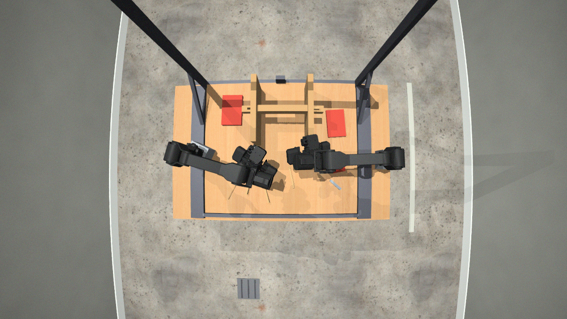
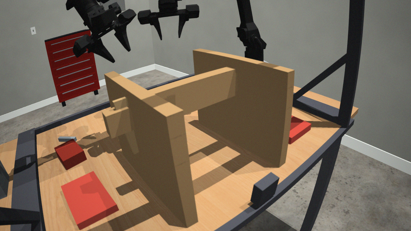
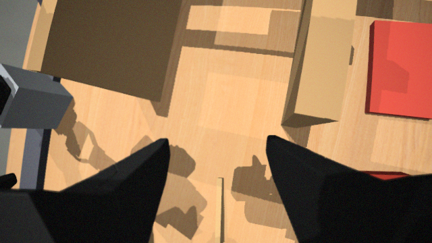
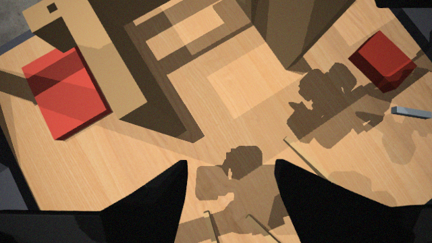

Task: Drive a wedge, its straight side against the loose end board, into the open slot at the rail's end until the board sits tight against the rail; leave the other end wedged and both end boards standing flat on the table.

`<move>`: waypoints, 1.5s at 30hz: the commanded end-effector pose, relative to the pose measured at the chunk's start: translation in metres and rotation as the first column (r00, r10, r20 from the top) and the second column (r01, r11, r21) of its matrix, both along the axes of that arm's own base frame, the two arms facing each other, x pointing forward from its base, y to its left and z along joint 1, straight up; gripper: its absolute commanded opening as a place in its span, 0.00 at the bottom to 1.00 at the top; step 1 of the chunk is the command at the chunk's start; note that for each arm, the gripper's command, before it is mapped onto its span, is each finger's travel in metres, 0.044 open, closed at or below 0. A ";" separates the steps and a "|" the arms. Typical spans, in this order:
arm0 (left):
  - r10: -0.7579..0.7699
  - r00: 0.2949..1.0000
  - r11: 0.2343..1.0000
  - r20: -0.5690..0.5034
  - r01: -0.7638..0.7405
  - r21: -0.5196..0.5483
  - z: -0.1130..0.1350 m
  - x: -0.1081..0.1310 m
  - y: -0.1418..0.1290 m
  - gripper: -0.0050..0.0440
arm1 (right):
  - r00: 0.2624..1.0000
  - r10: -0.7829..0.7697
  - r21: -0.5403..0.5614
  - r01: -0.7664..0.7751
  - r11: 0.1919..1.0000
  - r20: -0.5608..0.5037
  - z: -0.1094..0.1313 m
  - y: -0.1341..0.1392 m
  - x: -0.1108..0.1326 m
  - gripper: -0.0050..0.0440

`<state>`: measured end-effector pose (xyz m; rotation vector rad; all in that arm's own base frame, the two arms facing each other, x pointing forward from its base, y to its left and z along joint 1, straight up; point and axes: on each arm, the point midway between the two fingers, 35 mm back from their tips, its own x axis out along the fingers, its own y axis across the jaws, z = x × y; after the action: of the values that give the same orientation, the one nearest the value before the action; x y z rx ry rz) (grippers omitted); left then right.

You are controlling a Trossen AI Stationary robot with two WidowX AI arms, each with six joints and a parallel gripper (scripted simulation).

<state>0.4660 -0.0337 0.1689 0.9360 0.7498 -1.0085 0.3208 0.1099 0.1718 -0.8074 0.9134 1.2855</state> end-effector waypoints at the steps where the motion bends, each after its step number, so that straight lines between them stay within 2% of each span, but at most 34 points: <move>1: -0.057 0.995 0.997 0.078 0.060 -0.038 0.055 -0.009 -0.030 0.61 | 0.994 0.098 0.003 -0.098 0.995 0.058 0.017 0.035 -0.009 0.61; 6: -0.120 0.988 0.988 0.093 0.128 -0.082 0.086 -0.023 -0.061 0.61 | 0.973 0.221 0.006 -0.222 0.975 0.058 0.016 0.073 -0.032 0.61; 7: -0.135 0.989 0.986 0.058 0.140 -0.094 0.077 -0.023 -0.068 0.61 | 0.966 0.251 0.006 -0.252 0.968 0.058 0.016 0.082 -0.038 0.61; 8: -0.147 0.989 0.984 -0.031 0.143 -0.109 0.047 -0.018 -0.075 0.61 | 0.959 0.278 0.005 -0.279 0.960 0.057 0.016 0.090 -0.043 0.61; 10: -0.147 0.989 0.984 -0.031 0.143 -0.109 0.047 -0.018 -0.075 0.61 | 0.959 0.278 0.005 -0.279 0.960 0.057 0.016 0.090 -0.043 0.61; 11: -0.137 0.989 0.987 -0.052 0.131 -0.097 0.036 -0.016 -0.067 0.61 | 0.964 0.265 -0.004 -0.265 0.964 0.030 0.007 0.086 -0.040 0.61; 12: -0.153 0.988 0.983 -0.024 0.150 -0.105 0.047 -0.016 -0.074 0.61 | 0.956 0.290 0.000 -0.291 0.957 0.031 0.007 0.094 -0.044 0.61; 18: -0.238 0.960 0.961 -0.145 0.210 -0.181 0.030 -0.026 -0.118 0.61 | 0.893 0.450 0.004 -0.450 0.893 0.009 0.001 0.137 -0.086 0.61; 22: -0.271 0.942 0.951 -0.197 0.230 -0.208 0.022 -0.032 -0.134 0.61 | 0.861 0.509 0.003 -0.509 0.861 0.025 0.005 0.154 -0.100 0.61; 25: -0.283 0.934 0.947 -0.218 0.235 -0.219 0.019 -0.034 -0.139 0.61 | 0.846 0.533 0.006 -0.533 0.846 0.008 0.001 0.158 -0.110 0.61; 34: -0.270 0.944 0.949 -0.189 0.229 -0.215 0.026 -0.032 -0.134 0.61 | 0.849 0.526 0.015 -0.527 0.850 0.042 0.012 0.156 -0.108 0.61; 45: -0.274 0.942 0.949 -0.197 0.231 -0.215 0.015 -0.036 -0.136 0.61 | 0.849 0.526 0.015 -0.527 0.850 0.042 0.012 0.156 -0.108 0.61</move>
<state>0.4327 -0.1686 0.1642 0.7506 0.7670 -1.4265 0.2127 0.2657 0.1705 -1.1047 0.7047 1.7639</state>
